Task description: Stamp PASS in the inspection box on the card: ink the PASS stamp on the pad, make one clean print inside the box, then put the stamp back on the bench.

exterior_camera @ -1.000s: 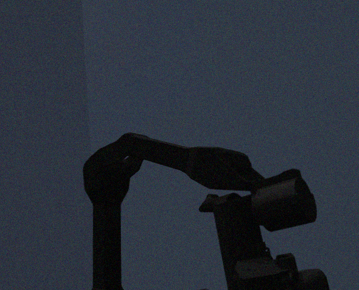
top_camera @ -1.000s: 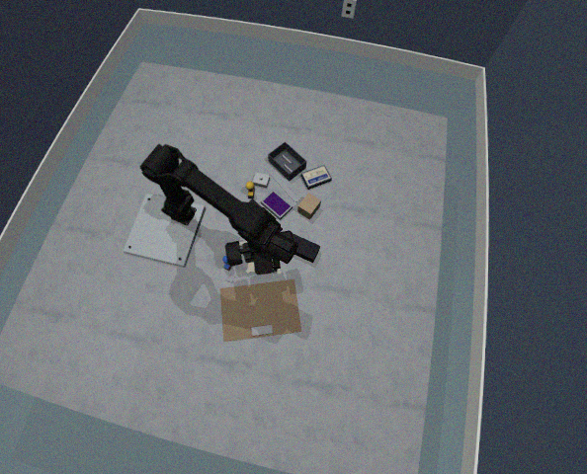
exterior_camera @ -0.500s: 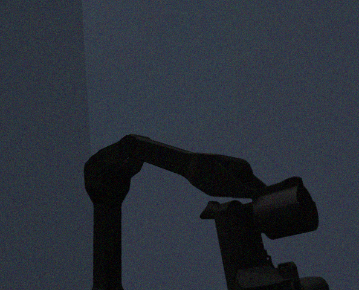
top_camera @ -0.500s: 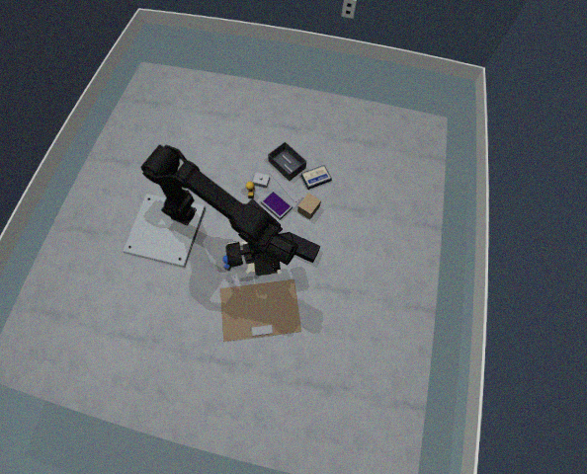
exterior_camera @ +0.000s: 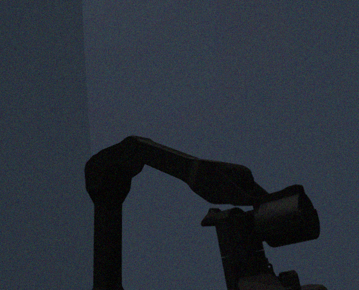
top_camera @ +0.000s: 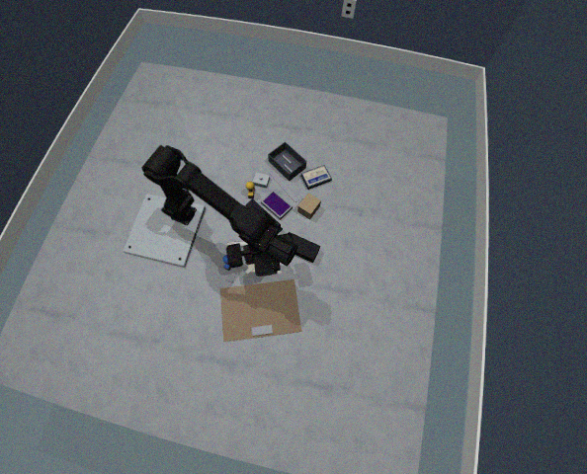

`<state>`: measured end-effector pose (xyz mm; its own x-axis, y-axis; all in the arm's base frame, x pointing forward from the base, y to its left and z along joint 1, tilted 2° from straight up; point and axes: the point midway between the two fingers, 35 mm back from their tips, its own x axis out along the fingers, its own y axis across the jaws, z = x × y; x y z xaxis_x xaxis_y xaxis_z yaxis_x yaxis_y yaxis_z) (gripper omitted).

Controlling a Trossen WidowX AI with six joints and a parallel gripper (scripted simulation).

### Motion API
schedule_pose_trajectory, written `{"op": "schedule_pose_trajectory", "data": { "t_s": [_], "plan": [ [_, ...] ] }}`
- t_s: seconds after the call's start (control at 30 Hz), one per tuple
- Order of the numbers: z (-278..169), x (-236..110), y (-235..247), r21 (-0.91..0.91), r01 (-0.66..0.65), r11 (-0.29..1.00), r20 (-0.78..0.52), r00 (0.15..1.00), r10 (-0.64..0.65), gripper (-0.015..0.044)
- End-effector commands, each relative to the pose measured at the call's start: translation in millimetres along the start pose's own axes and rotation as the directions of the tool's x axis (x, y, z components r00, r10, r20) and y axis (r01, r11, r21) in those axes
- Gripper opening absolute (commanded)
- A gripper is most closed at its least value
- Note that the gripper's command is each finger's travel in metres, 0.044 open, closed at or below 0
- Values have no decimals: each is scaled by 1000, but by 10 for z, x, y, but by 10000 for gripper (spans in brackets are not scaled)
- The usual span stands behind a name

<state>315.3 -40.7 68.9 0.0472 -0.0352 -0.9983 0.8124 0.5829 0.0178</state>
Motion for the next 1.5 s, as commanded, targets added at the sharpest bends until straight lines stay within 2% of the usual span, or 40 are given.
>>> {"op": "schedule_pose_trajectory", "data": {
  "t_s": [0.0, 1.47],
  "plan": [
    [-4, 34, -13, 2, 6, 1000, 1, 1000, -6, 0],
    [-16, 205, -27, 2, 6, 1000, 4, 1000, -6, 0]
  ]
}}
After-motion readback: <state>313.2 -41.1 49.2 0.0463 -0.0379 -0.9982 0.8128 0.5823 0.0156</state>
